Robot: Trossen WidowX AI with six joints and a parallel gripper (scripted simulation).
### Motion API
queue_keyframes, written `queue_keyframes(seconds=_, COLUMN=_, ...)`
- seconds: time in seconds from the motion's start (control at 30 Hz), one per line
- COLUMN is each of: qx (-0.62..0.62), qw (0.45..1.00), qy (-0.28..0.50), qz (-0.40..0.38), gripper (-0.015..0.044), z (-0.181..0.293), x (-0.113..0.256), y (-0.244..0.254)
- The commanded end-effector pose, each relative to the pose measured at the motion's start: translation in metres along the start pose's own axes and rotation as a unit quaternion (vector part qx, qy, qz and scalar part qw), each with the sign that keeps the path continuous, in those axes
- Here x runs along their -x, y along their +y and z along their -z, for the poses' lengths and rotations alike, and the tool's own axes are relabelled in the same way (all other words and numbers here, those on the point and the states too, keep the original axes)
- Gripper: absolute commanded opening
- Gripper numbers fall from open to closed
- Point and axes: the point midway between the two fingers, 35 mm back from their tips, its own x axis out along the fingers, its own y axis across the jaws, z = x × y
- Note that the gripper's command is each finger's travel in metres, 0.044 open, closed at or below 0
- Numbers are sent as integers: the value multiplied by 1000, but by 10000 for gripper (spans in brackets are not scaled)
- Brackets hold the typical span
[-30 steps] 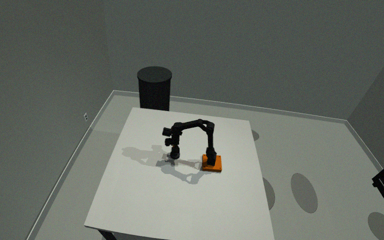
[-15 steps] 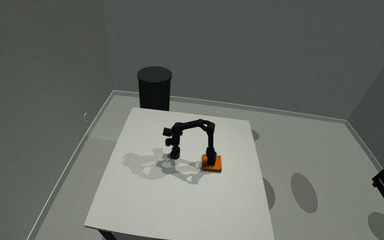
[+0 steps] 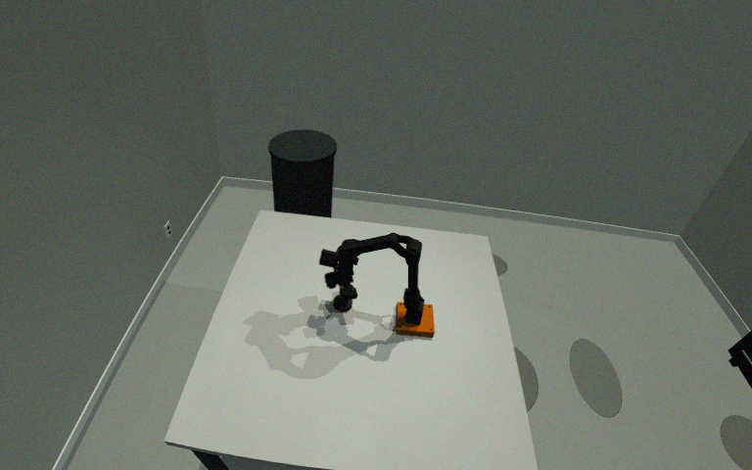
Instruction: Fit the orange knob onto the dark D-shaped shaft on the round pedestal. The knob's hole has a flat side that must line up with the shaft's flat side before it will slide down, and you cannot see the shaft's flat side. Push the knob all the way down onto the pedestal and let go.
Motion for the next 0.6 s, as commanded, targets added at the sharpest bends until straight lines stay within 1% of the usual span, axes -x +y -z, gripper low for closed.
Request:
queue_keyframes(seconds=0.0, qx=8, qw=1000, qy=-2, qz=1, gripper=0, z=-2, x=-1, y=-1)
queue_keyframes(seconds=0.57, qx=8, qw=1000, qy=-2, qz=1, gripper=0, z=-7, x=-3, y=-3)
